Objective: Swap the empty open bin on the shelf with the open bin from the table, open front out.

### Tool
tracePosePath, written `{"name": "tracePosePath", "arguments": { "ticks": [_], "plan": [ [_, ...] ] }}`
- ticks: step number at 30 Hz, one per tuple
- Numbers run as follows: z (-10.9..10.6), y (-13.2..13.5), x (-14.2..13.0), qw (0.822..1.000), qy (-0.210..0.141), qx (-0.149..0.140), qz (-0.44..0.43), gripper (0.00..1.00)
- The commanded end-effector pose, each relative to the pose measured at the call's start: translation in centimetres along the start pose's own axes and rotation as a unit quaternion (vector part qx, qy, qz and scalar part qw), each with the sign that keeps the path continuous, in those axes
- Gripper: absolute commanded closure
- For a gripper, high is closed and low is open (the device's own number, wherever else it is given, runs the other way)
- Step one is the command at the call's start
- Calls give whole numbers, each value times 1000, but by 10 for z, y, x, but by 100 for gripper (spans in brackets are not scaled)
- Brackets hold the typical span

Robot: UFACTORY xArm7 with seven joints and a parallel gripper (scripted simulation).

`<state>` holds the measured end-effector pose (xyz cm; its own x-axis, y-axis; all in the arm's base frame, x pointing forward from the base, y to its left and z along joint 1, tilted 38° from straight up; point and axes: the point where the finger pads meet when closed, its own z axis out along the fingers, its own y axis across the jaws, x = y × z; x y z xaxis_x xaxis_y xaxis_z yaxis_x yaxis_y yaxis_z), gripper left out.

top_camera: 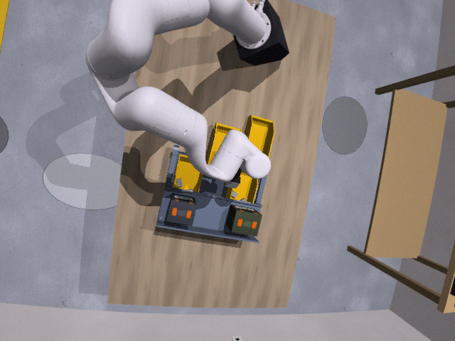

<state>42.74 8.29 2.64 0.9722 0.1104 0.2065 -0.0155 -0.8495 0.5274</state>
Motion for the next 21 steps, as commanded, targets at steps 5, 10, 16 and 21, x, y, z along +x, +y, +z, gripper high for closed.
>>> {"name": "tracePosePath", "arguments": {
  "ticks": [5,10,16,21],
  "plan": [
    [-3,-1,9,1000,2,1,-1,100],
    [-3,-1,15,1000,2,1,-1,100],
    [-4,-1,21,1000,2,1,-1,100],
    [-4,-1,25,1000,2,1,-1,100]
  ]
}}
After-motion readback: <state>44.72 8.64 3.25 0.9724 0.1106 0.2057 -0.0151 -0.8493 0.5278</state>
